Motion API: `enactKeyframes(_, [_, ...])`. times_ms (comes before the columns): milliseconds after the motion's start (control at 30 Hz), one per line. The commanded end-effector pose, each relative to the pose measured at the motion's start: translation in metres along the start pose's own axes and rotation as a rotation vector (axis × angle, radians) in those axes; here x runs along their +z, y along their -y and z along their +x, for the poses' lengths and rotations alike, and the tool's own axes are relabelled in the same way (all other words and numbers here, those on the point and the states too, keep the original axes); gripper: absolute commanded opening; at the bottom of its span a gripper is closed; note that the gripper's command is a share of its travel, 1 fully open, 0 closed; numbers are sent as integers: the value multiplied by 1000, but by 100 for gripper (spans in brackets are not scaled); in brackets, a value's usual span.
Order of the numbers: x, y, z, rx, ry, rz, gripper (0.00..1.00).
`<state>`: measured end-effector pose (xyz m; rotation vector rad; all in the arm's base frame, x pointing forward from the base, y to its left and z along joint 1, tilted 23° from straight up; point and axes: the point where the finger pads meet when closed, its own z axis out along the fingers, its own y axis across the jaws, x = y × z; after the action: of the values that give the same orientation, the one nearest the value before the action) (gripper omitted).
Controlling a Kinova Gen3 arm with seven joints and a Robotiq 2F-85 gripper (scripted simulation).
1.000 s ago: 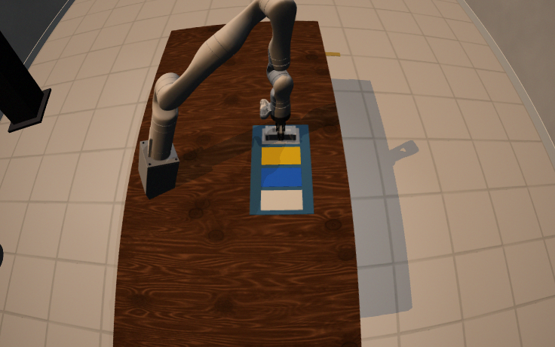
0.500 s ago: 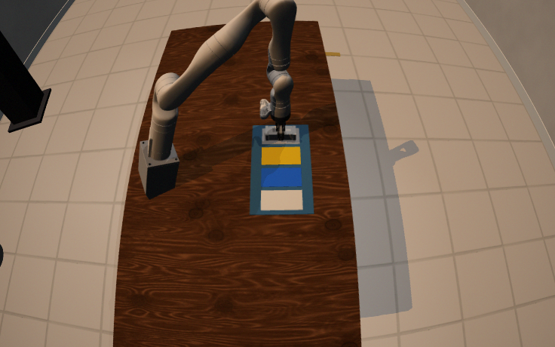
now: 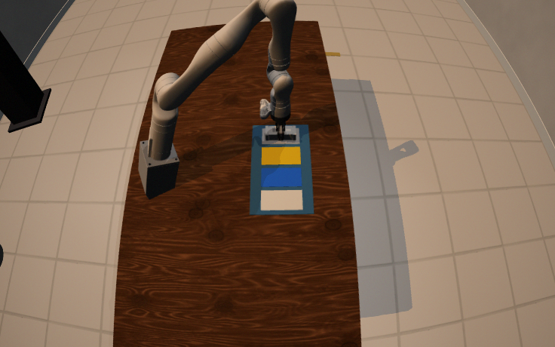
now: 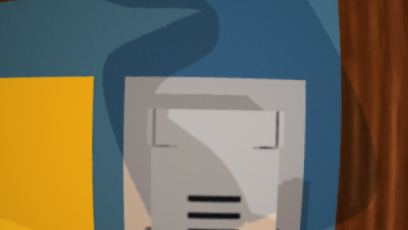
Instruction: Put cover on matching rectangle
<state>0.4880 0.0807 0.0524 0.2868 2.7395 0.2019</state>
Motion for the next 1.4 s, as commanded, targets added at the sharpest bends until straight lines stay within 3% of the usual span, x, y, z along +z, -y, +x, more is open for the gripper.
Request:
enactKeyframes(0, [0, 0, 0, 0, 1, 0, 0])
enactKeyframes(833, [-2, 0, 0, 0, 1, 0, 0])
enactKeyframes(1367, [-27, 0, 0, 0, 1, 0, 0])
